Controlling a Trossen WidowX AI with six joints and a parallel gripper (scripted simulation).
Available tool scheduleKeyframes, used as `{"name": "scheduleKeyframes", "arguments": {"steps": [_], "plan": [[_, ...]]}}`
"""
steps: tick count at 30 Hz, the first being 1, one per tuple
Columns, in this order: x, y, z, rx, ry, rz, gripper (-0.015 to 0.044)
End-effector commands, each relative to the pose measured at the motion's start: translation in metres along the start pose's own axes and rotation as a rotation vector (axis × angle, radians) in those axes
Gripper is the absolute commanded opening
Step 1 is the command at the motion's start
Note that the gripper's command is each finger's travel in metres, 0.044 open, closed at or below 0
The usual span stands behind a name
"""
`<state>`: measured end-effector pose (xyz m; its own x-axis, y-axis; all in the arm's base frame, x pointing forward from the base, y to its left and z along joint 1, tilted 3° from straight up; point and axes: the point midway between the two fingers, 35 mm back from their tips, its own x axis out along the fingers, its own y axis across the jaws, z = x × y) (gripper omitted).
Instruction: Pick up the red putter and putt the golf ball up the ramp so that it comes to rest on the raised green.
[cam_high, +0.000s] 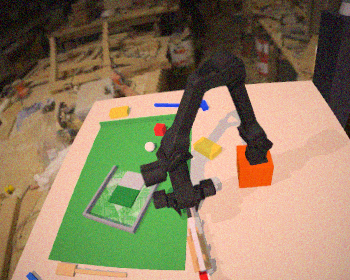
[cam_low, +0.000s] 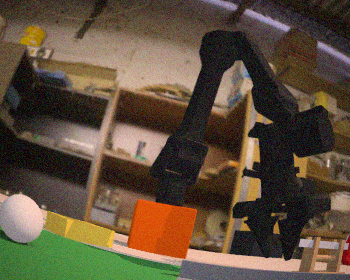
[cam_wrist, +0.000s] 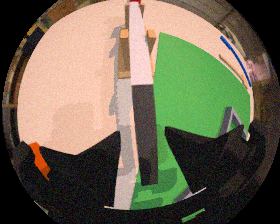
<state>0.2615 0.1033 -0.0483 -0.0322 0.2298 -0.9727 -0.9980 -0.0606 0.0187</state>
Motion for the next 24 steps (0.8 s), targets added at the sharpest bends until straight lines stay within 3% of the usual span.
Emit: {"name": "scheduleKeyframes", "arguments": {"steps": [1,5,8,15,24], "plan": [[0.000,0.000,0.000,0.000,0.000,0.000,0.0125],[0.000,0.000,0.000,0.000,0.000,0.000,0.0020],[0.000,0.000,0.000,0.000,0.000,0.000,0.0000],[-0.010,-0.002,0.003,0.000,0.000,-0.001,0.0000],[-0.071,-0.005,0.020,0.000,0.000,-0.001,0.0000]]}}
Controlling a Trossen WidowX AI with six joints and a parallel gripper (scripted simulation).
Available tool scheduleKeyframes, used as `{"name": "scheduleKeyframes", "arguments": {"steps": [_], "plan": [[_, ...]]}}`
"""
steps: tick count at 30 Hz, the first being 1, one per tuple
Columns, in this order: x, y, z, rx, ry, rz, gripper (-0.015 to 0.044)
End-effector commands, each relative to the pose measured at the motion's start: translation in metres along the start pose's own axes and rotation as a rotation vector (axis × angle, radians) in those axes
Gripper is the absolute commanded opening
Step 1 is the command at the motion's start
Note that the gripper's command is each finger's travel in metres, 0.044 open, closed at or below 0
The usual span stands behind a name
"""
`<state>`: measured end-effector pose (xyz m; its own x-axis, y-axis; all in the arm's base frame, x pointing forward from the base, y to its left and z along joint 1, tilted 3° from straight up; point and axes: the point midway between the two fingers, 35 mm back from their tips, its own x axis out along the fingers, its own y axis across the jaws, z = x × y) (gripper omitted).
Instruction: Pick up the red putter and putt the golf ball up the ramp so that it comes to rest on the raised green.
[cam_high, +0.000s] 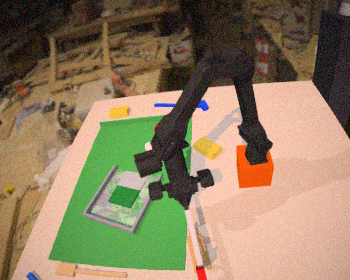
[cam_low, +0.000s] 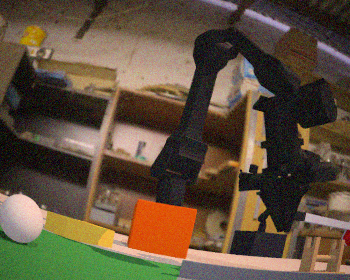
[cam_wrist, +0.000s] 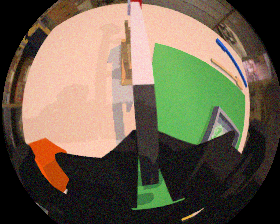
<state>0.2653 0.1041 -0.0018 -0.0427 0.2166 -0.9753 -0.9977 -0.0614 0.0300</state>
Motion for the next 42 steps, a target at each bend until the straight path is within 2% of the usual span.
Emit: {"name": "scheduleKeyframes", "arguments": {"steps": [1,4,13,28,42], "plan": [[-0.034,0.000,0.011,-0.001,-0.013,-0.012,0.0000],[-0.051,0.002,0.014,-0.001,-0.013,-0.012,0.0000],[-0.050,-0.003,0.002,0.060,0.003,-0.019,0.0000],[-0.088,-0.017,-0.077,0.574,0.078,-0.034,0.0000],[-0.126,-0.005,-0.153,1.079,0.154,-0.043,0.0000]]}}
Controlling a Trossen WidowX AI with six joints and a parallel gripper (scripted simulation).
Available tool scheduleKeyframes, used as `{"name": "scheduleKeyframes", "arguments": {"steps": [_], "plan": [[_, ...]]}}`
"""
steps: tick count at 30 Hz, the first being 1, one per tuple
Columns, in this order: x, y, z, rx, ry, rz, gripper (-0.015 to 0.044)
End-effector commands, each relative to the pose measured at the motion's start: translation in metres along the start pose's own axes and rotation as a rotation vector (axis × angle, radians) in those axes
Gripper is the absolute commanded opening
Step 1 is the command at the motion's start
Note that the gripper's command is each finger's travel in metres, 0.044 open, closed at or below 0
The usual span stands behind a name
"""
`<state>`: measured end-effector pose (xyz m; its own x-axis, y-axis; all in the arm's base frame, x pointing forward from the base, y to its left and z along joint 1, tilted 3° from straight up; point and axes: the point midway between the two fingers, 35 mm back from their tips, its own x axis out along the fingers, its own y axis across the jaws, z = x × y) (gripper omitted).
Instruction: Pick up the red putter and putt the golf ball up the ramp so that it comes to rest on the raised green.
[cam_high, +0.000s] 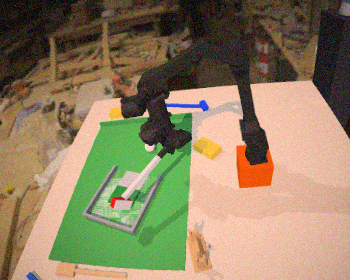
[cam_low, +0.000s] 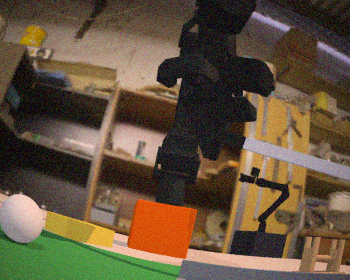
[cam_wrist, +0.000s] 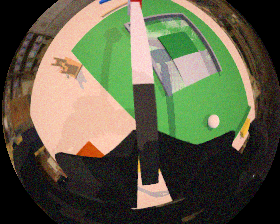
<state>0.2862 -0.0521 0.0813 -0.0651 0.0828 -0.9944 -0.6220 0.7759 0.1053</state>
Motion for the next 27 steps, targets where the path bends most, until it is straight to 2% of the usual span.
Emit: {"name": "scheduleKeyframes", "arguments": {"steps": [1,14,27], "plan": [[-0.010,-0.017,-0.019,0.158,0.022,-0.007,0.0000],[-0.035,-0.053,-0.088,0.620,0.098,-0.013,0.0000],[-0.060,-0.068,-0.164,1.075,0.182,-0.015,0.0000]]}}
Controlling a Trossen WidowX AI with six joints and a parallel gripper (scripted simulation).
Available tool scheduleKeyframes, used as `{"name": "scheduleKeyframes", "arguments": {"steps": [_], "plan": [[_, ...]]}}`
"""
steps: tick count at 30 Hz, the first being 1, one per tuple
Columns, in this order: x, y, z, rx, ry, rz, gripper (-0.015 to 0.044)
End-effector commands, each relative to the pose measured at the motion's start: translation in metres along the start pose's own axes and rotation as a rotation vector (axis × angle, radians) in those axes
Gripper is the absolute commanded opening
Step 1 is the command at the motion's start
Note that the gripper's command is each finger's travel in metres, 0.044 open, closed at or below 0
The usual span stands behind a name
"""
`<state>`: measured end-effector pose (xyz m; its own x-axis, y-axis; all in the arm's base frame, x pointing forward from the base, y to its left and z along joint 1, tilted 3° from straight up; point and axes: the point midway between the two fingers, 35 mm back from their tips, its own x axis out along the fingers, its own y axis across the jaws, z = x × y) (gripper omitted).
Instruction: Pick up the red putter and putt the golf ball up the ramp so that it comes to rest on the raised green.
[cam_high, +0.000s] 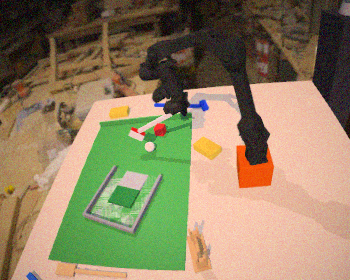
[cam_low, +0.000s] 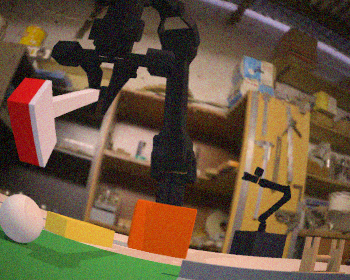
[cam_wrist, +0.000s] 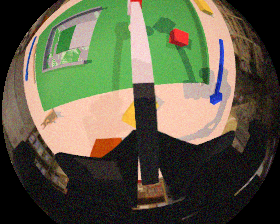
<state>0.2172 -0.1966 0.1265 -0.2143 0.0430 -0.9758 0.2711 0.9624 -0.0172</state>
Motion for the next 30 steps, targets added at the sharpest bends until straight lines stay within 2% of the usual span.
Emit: {"name": "scheduleKeyframes", "arguments": {"steps": [1,10,20,30], "plan": [[-0.006,-0.024,-0.013,0.153,0.025,-0.006,0.0000],[-0.005,-0.032,-0.018,0.204,0.036,-0.007,0.0000],[0.029,-0.033,-0.011,0.204,0.036,-0.007,0.0000],[0.038,-0.034,-0.009,0.204,0.036,-0.008,0.0000]]}}
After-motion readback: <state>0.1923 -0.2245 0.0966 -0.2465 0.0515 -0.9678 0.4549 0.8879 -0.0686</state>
